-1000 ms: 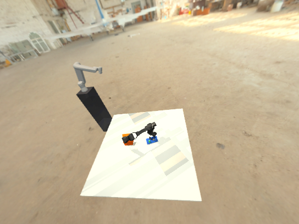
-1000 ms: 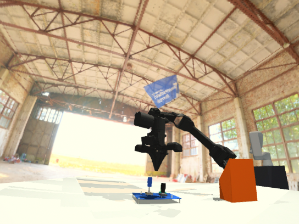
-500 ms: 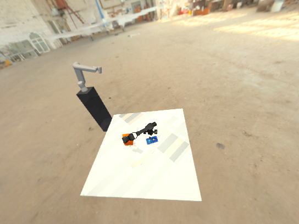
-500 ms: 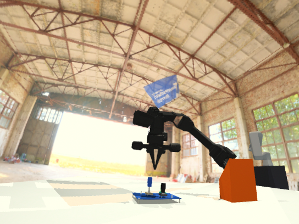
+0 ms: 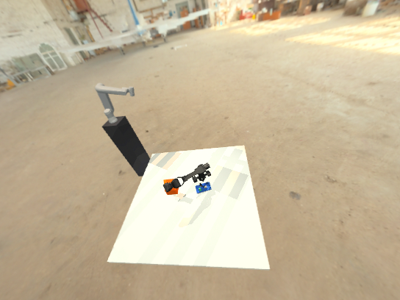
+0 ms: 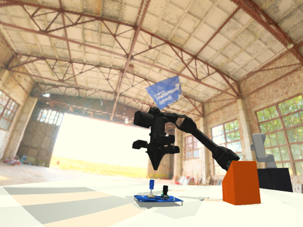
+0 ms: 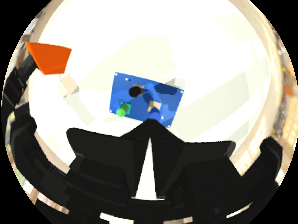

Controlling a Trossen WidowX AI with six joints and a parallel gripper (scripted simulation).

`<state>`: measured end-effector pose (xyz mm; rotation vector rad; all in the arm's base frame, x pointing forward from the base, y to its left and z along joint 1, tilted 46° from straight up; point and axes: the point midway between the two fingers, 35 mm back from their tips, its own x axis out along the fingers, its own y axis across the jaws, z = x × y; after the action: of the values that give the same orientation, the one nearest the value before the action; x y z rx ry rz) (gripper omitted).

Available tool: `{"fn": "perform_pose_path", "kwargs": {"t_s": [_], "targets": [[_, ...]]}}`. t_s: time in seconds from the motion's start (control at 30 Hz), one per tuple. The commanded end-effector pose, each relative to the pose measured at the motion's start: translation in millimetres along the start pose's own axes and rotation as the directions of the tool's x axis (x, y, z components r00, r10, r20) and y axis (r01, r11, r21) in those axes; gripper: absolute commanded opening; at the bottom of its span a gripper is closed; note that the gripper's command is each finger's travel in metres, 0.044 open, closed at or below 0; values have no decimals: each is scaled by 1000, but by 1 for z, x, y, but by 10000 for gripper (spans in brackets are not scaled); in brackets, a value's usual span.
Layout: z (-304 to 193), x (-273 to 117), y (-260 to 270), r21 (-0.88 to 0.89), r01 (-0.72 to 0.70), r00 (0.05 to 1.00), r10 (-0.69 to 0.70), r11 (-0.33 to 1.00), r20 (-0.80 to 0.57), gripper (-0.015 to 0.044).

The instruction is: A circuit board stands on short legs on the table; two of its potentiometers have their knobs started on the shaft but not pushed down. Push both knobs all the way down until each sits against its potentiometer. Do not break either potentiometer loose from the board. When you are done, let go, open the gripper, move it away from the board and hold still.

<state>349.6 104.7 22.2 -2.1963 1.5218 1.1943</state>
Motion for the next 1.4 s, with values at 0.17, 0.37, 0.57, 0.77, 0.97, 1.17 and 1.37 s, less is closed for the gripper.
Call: {"fn": "perform_pose_path", "kwargs": {"t_s": [0.17, 0.37, 0.57, 0.77, 0.97, 1.17, 1.37], "targets": [[-4, -5, -3, -300, 0, 1000, -4, 954, -10, 0], [-6, -7, -5, -491, -4, 1000, -2, 871, -13, 0], [-7, -9, -6, -661, -9, 1000, -1, 751, -16, 0], [-8, -10, -7, -747, -13, 1000, -1, 665, -18, 0], [-9, 6, -7, -746, -13, 1000, -1, 666, -18, 0], [-9, 11, -7, -746, -13, 1000, -1, 665, -18, 0], [-9, 18, -7, -746, -13, 1000, -1, 665, -19, 0]]}}
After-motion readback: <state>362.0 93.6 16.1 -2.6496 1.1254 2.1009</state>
